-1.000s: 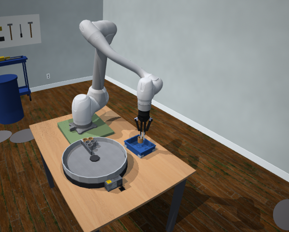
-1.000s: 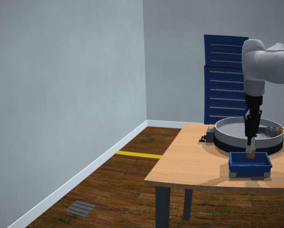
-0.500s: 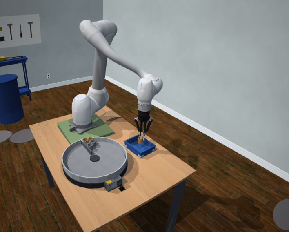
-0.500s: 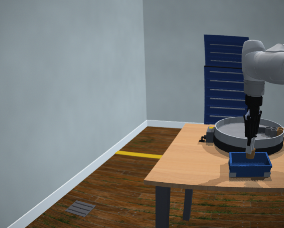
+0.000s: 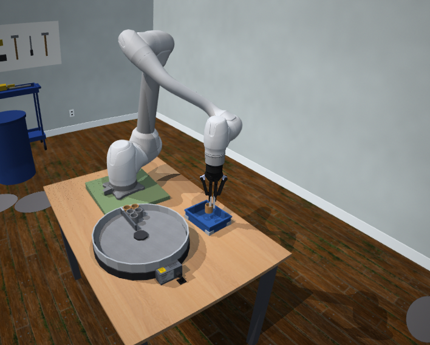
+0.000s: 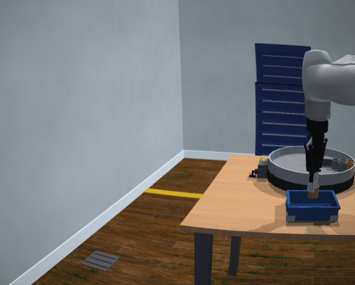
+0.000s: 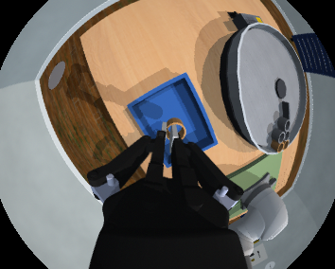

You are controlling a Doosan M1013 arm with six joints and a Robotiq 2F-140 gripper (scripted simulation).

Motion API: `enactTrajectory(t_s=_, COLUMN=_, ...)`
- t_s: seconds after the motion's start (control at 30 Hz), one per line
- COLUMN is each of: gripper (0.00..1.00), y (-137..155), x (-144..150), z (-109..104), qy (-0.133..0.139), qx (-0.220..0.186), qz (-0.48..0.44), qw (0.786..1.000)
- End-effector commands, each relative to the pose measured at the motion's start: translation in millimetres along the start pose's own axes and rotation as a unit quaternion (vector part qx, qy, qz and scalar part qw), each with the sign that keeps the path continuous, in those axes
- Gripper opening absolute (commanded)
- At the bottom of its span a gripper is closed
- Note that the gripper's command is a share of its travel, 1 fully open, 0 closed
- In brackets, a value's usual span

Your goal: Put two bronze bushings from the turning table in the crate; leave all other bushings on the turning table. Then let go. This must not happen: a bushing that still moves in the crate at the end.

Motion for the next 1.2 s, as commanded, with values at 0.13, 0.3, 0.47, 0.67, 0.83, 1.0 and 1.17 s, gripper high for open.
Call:
enactTrajectory(t_s=0.13, gripper=0.0, y=0.4, x=1.5, z=3.3, qy=0.001, qx=0.001, qz=0.001, qw=1.0)
enactTrajectory(t_s=0.3, gripper=0.0, y=0.4, x=4.6, z=6.4, qy=0.001, qx=0.001, qz=0.001, qw=1.0)
enactTrajectory(t_s=0.47, gripper=0.0, y=0.4, x=4.8, z=6.7, qy=0.001, qx=0.001, qz=0.001, qw=1.0)
enactTrajectory(t_s=0.67, gripper=0.0, y=0.4, x=4.8, z=6.7, qy=0.001, qx=0.001, qz=0.001, qw=1.0)
enactTrajectory(t_s=0.83, gripper=0.0, y=0.4, x=4.8, z=6.7, qy=0.001, qx=0.001, qz=0.001, qw=1.0)
enactTrajectory(t_s=1.0, gripper=0.0, y=0.4, x=4.8, z=6.7, qy=0.001, qx=0.001, qz=0.001, qw=1.0)
enactTrajectory(t_s=1.17, gripper=0.0, y=0.4, x=4.8, z=6.7, qy=0.001, qx=0.001, qz=0.001, qw=1.0)
Point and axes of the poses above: the point where the finger pads meet when closed, its own z axis out along the fingers, its own x axis across the jaws, y = z × x, the point moved 2 cm from there along -z, back along the fingers, and after that the axes turned 6 degrees about -z, right-handed, at the moved point
